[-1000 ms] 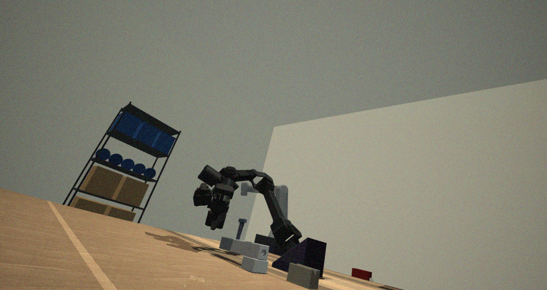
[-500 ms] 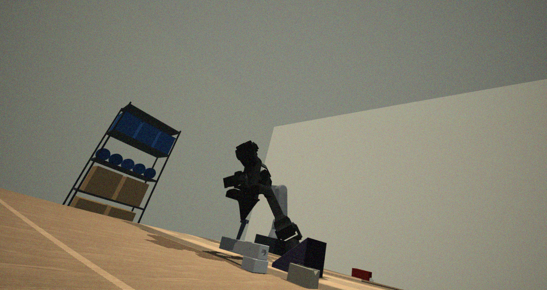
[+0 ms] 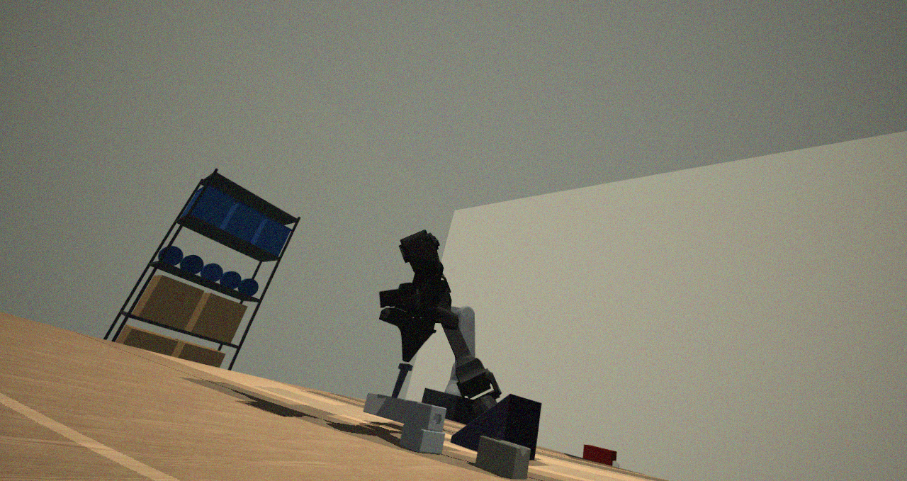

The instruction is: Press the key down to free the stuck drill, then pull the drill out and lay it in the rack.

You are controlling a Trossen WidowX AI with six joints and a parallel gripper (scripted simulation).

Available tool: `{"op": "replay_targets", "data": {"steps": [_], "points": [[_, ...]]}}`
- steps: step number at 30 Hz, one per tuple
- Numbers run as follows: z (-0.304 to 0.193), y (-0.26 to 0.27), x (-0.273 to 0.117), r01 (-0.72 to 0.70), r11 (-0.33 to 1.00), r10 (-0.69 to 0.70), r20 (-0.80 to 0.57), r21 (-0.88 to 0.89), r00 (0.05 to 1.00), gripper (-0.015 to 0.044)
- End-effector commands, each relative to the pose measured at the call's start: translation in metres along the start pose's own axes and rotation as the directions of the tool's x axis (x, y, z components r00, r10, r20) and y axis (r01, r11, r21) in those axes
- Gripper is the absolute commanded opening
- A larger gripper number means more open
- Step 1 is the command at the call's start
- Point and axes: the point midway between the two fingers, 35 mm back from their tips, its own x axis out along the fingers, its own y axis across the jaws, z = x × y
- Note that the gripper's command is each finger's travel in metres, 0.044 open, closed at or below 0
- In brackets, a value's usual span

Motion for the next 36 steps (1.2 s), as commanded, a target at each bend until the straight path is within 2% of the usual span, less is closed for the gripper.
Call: {"op": "replay_targets", "data": {"steps": [1, 36], "points": [[-0.004, -0.001, 0.004, 0.008, 1.0, -0.008, 0.004, 0.002, 1.0, 0.0], [-0.003, 0.0, 0.017, 0.01, 1.0, -0.01, 0.005, 0.001, 1.0, 0.0]]}}
